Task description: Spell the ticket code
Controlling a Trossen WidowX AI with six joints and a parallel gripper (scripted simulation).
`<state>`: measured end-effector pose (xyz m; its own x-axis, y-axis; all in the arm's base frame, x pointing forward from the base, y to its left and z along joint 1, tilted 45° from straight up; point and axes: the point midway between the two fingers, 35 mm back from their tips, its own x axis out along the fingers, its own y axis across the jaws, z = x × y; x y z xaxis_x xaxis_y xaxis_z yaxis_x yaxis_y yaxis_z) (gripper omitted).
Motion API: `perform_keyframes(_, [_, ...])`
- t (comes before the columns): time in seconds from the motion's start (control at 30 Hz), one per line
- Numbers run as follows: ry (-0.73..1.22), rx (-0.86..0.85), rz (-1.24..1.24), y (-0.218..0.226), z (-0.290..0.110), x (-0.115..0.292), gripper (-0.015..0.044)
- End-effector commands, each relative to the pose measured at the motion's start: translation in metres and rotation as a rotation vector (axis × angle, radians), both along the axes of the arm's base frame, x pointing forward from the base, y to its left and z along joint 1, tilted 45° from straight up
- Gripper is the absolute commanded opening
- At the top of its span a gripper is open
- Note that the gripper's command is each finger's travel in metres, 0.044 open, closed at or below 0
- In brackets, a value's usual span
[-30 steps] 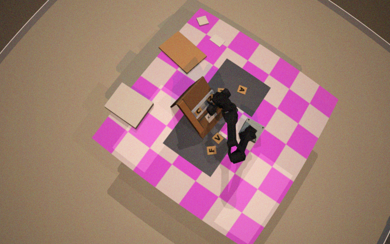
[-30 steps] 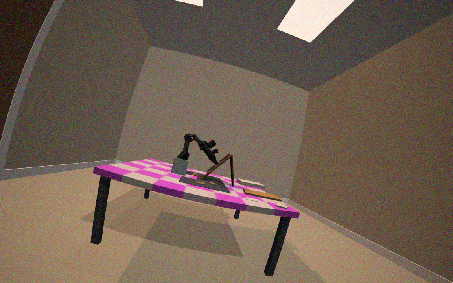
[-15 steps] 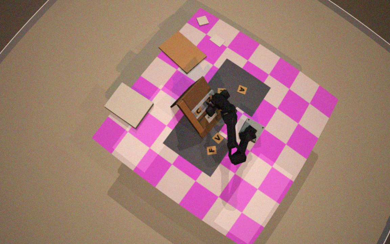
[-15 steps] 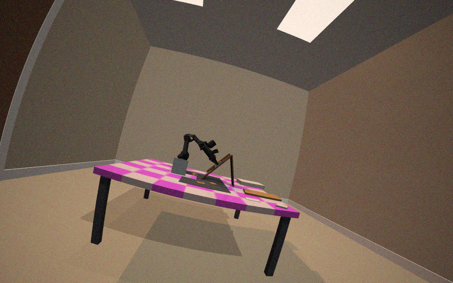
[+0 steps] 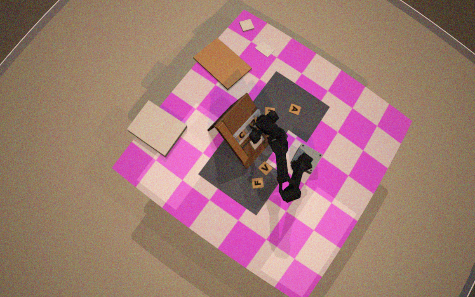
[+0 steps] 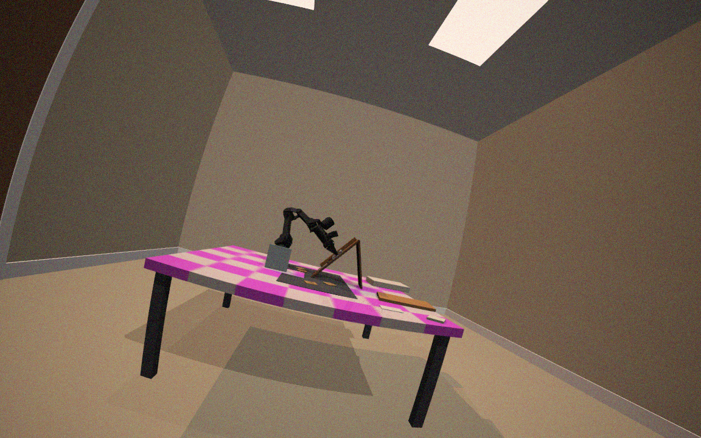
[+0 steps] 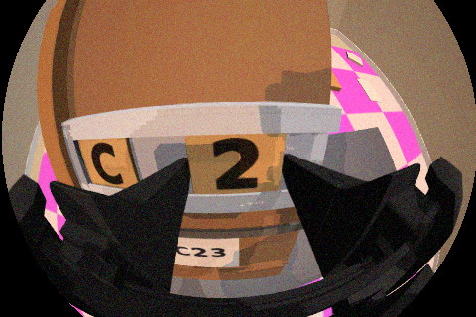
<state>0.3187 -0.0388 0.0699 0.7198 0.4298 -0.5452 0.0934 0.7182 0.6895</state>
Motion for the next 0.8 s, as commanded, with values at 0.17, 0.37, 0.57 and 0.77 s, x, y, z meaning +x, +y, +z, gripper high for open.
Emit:
perform_keyframes(0.17, [0.002,-0.002,-0.005,0.004,0.004,0.000,0.0000])
perform_keyframes(0.37, [0.002,-0.001,-0.005,0.007,0.007,0.001,0.0000])
perform_keyframes(0.57, [0.002,-0.001,-0.005,0.010,0.010,0.001,0.0000])
perform_keyframes(0.77, [0.002,-0.001,-0.005,0.013,0.014,0.002,0.0000])
